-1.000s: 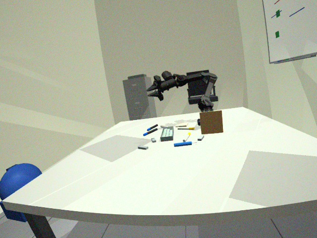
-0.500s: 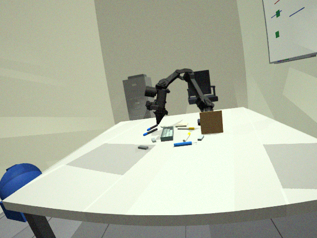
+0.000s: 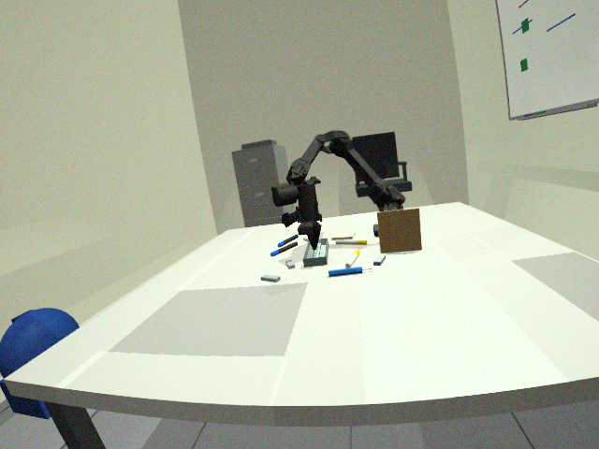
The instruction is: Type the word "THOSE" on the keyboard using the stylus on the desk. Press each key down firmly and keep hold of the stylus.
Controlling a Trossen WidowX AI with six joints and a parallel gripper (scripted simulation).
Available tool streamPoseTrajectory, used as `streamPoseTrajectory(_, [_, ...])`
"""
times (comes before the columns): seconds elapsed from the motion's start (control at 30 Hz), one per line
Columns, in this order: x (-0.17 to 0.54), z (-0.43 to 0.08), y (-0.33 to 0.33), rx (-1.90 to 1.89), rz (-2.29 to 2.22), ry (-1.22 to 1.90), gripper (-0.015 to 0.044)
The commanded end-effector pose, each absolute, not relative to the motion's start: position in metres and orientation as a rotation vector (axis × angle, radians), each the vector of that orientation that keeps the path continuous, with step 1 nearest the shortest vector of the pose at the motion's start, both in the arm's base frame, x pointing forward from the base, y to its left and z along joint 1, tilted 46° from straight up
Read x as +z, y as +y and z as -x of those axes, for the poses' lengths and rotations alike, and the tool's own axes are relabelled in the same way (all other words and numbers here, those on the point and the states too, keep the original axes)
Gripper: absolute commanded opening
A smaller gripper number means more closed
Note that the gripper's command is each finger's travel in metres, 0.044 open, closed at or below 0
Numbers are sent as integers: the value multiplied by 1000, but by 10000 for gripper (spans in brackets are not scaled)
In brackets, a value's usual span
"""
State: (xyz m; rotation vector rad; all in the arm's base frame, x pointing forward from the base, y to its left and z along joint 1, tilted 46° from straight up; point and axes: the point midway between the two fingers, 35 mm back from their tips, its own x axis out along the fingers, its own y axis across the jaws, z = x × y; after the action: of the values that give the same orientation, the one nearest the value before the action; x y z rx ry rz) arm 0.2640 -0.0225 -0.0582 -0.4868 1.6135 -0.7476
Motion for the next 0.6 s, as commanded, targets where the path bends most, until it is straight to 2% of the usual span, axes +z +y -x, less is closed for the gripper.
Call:
streamPoseTrajectory(0.0, [-57, -265, -24, -755, 491, 1612, 0])
streamPoseTrajectory(0.2, [-10, -258, -71, -757, 494, 1612, 0])
streamPoseTrajectory(0.57, [-8, -258, -72, -758, 494, 1612, 0])
